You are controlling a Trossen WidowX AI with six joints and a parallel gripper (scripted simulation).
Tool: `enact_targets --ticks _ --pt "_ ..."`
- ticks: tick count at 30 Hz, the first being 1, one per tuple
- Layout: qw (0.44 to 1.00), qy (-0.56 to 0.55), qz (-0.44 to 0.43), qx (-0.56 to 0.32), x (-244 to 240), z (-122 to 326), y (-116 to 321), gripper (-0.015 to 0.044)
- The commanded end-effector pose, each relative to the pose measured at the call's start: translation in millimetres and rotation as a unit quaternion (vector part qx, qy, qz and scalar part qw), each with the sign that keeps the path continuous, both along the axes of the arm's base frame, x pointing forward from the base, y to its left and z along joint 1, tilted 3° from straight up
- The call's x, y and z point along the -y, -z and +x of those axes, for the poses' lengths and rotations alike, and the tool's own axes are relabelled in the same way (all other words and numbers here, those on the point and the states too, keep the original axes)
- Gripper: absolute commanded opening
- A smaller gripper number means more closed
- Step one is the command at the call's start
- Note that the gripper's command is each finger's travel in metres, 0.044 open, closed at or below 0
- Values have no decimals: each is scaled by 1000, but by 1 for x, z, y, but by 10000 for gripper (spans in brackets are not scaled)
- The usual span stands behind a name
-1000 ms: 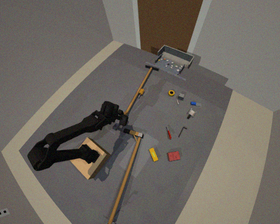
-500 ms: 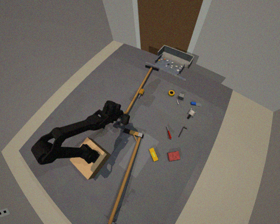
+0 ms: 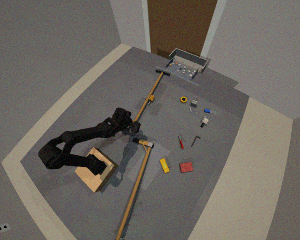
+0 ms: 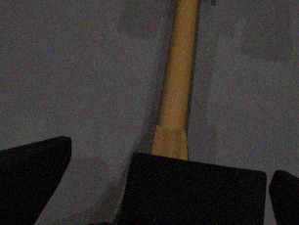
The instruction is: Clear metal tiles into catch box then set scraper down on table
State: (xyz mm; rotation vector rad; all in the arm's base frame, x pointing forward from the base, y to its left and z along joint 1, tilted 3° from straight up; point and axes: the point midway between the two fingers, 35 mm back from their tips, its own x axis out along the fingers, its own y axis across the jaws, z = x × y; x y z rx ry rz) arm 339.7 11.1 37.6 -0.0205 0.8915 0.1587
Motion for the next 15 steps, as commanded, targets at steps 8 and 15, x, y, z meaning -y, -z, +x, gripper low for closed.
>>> enact_targets --ticks 8,15 --pt "1000 0 0 0 0 0 -1 204" --pt "1000 0 0 0 0 0 -1 98"
